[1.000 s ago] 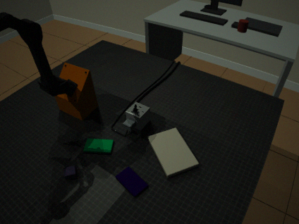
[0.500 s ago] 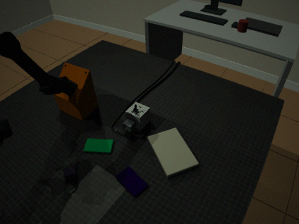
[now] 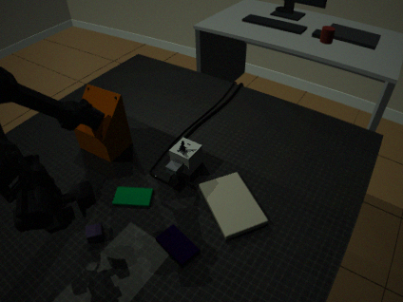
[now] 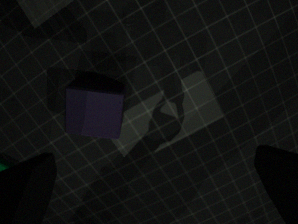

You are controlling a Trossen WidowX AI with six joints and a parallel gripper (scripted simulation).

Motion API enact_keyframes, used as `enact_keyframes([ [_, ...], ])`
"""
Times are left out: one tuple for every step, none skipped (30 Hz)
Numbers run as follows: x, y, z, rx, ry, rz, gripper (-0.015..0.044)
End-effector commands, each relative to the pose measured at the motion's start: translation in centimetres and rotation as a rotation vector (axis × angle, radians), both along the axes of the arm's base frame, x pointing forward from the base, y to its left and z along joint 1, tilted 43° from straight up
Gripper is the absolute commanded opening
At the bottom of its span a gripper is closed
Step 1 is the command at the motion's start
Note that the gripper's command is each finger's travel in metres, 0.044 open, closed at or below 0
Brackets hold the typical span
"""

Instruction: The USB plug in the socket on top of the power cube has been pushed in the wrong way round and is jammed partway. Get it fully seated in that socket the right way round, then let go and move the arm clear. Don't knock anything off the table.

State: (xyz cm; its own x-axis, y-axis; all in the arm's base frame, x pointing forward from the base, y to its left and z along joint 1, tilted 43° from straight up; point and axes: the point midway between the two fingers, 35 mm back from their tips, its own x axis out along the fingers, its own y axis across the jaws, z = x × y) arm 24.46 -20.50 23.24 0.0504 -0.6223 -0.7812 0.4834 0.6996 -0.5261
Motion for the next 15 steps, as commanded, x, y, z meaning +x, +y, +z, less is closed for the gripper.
enact_keyframes([
  [3.9, 3.7, -3.3, 0.049, -0.066, -0.052, 0.0440],
  [4.9, 4.8, -4.3, 0.060, -0.091, -0.086, 0.0440],
  [5.8, 5.9, -5.2, 0.070, -0.112, -0.116, 0.0440],
  [6.3, 6.7, -5.8, 0.075, -0.126, -0.138, 0.0440],
  [6.8, 7.5, -6.5, 0.081, -0.137, -0.151, 0.0440],
  [7.2, 8.3, -7.1, 0.087, -0.147, -0.164, 0.0440],
  [7.6, 9.2, -7.7, 0.093, -0.157, -0.178, 0.0440],
  [8.0, 10.1, -8.4, 0.097, -0.167, -0.192, 0.0440],
  [8.3, 11.0, -9.0, 0.102, -0.177, -0.206, 0.0440],
  [8.6, 11.9, -9.7, 0.104, -0.193, -0.232, 0.0440],
  [8.9, 12.8, -10.4, 0.106, -0.208, -0.257, 0.0440],
  [9.2, 13.7, -11.0, 0.106, -0.224, -0.282, 0.0440],
  [9.4, 14.5, -11.7, 0.106, -0.240, -0.306, 0.0440],
  [9.6, 15.4, -12.3, 0.106, -0.255, -0.329, 0.0440],
  [9.7, 16.2, -12.9, 0.105, -0.269, -0.350, 0.0440],
])
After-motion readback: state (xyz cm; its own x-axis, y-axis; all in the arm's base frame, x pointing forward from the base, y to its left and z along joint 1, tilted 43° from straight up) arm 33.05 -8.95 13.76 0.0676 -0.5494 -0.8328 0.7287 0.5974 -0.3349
